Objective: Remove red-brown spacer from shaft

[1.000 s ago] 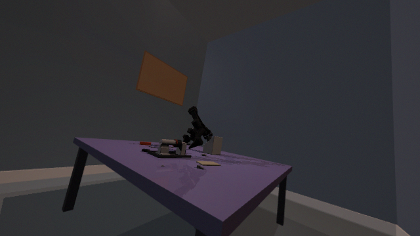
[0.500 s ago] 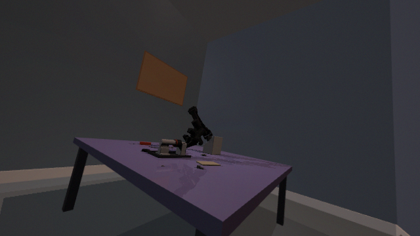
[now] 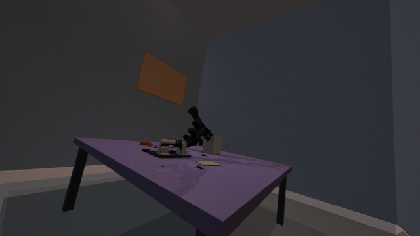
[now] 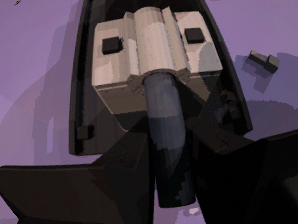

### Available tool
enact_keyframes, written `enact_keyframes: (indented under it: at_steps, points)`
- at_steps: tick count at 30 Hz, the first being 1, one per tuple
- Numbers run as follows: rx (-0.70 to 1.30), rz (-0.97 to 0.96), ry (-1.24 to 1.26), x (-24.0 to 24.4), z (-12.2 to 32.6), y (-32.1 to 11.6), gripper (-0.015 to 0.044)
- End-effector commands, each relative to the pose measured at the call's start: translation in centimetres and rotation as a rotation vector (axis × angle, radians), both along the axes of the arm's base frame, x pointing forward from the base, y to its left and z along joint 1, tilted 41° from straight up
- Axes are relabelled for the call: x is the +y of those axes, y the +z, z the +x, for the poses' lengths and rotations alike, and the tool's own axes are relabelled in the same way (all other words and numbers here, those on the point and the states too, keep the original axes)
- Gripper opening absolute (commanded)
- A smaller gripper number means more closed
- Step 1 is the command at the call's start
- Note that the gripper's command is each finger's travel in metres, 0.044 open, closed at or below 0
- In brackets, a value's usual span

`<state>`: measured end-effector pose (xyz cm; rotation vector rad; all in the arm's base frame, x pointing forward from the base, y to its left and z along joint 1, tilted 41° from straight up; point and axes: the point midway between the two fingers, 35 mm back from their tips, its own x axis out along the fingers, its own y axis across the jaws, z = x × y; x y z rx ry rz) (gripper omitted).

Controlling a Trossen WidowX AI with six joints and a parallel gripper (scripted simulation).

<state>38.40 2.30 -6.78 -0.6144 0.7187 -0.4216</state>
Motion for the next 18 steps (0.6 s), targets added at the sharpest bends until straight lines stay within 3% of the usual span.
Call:
enact_keyframes:
  at_steps: [1,18]
  points:
    - [0.001,-0.002,-0.002,0.0,-0.5,-0.1,0.0000]
    - [0.002,-0.001,-0.002,0.1,-1.4,-0.1,0.0000]
